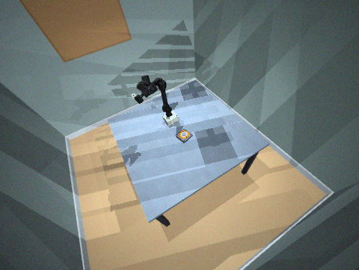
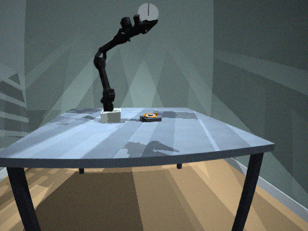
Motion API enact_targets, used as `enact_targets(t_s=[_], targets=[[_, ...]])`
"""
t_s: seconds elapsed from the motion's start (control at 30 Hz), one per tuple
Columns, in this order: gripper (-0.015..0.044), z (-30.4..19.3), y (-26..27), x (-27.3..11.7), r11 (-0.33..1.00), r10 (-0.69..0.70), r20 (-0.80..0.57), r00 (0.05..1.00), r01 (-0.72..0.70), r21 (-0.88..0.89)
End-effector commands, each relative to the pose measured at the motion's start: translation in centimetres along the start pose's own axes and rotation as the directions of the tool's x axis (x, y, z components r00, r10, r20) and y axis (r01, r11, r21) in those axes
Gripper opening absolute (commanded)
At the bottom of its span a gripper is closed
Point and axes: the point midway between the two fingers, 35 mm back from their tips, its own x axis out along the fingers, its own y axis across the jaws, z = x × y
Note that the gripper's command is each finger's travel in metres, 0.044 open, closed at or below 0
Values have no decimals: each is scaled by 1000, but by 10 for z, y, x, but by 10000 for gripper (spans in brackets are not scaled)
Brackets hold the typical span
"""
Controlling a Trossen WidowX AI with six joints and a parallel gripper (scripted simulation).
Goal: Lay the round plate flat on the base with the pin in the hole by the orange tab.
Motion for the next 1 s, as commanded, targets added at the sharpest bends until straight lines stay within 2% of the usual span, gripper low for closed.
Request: enact_targets(t_s=[0.0, 0.1, 0.27, 0.47, 0.53, 0.6, 0.77, 0.8, 0.97], targets=[[374, -5, 0, 2, 1000, -2, -11, 1000, 2, 2], [295, -74, -8, 25, 999, -32, -184, 982, 35, 15], [164, -132, -15, 36, 997, -67, -340, 938, 71, -2], [6, -249, -21, 33, 992, -125, -627, 769, 97, -79], [0, -274, -21, 28, 991, -136, -682, 719, 93, -100], [0, -318, -20, 16, 987, -158, -771, 616, 75, -142], [0, -395, -16, -21, 975, -206, -899, 387, 4, -222], [0, -400, -15, -24, 974, -210, -905, 371, -3, -227], [0, -472, -11, -86, 944, -289, -955, 67, -150, -296]])
